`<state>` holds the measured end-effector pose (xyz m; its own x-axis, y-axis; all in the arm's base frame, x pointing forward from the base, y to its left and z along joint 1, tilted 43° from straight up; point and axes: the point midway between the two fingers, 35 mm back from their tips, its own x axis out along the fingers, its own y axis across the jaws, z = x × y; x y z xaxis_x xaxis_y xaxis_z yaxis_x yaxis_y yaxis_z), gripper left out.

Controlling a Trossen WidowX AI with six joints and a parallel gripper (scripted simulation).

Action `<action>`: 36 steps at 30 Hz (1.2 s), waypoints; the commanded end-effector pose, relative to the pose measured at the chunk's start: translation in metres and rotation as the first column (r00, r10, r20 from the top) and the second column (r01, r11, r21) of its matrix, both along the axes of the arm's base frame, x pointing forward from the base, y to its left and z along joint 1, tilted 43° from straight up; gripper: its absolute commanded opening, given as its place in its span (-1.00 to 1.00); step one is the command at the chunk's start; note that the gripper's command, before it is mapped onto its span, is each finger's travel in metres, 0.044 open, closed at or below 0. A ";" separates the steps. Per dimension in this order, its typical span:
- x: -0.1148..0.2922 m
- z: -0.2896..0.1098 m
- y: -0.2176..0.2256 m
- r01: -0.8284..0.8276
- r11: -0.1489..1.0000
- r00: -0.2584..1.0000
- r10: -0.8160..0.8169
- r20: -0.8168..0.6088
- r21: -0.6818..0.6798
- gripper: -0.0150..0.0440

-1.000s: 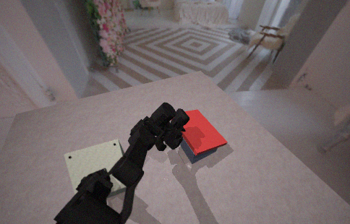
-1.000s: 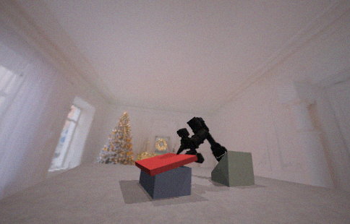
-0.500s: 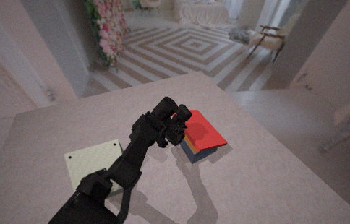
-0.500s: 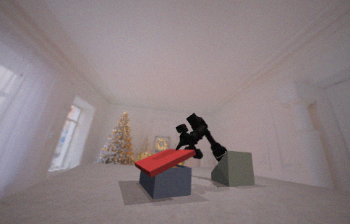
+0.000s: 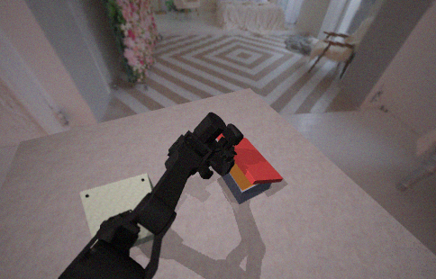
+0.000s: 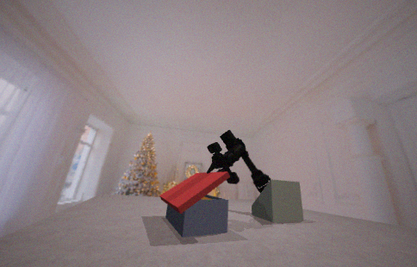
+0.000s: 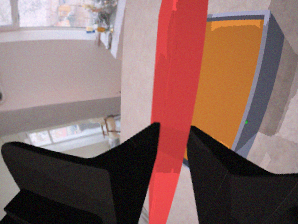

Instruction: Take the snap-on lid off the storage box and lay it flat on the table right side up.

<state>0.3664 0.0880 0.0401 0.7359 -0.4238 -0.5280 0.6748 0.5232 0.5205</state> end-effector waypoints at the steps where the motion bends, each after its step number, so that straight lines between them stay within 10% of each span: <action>1: 0.007 0.005 0.005 0.002 1.000 1.000 -0.002 0.007 0.002 -0.49; 36: 0.022 0.038 0.036 0.002 1.000 1.000 -0.002 0.007 0.003 -0.49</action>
<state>0.3862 0.1180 0.0699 0.7296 -0.4287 -0.5329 0.6812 0.5244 0.5108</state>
